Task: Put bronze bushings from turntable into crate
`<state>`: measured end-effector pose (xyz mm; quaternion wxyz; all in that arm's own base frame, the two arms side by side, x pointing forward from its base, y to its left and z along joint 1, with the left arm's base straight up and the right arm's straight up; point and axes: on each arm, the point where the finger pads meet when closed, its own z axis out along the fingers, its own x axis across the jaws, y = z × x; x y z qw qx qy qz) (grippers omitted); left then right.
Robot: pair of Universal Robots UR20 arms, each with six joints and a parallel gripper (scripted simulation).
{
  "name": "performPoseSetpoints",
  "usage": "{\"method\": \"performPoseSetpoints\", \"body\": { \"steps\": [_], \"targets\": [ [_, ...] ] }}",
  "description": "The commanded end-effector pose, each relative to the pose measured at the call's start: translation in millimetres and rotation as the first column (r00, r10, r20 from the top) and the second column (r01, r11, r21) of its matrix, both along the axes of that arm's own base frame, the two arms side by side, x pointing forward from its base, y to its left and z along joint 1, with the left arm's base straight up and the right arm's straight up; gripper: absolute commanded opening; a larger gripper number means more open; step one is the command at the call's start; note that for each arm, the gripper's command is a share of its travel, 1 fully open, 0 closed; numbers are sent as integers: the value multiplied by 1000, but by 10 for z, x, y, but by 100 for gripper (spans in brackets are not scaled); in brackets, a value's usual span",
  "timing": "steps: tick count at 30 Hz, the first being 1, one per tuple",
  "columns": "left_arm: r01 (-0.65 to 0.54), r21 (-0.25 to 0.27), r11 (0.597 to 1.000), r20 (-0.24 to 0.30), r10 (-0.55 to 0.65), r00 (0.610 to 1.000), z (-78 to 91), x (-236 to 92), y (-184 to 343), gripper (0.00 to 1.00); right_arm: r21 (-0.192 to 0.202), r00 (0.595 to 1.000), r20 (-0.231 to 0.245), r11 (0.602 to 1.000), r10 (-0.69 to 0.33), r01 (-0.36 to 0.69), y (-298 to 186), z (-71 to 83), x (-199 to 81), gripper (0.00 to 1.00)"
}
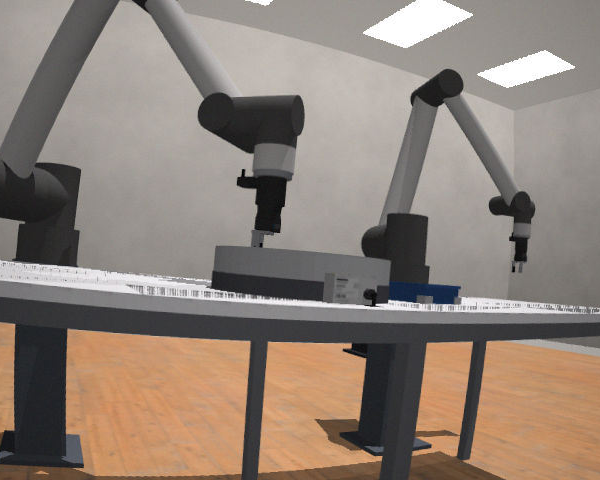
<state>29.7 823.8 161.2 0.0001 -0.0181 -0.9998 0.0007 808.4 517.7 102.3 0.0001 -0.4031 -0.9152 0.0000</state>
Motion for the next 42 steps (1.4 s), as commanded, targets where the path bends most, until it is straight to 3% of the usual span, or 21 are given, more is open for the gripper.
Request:
{"method": "performPoseSetpoints", "body": {
  "steps": [1,8,42],
  "targets": [
    [0,1,1000,0,0,1000,7,1,6,100,1,1000,1,1000,0,0,3,-71,4,36],
    [0,1,1000,0,0,1000,7,1,6,100,1,1000,1,1000,0,0,3,-129,4,36],
    [0,1,1000,0,0,1000,7,1,6,100,1,1000,1,1000,0,0,3,-130,4,36]
  ]
}}
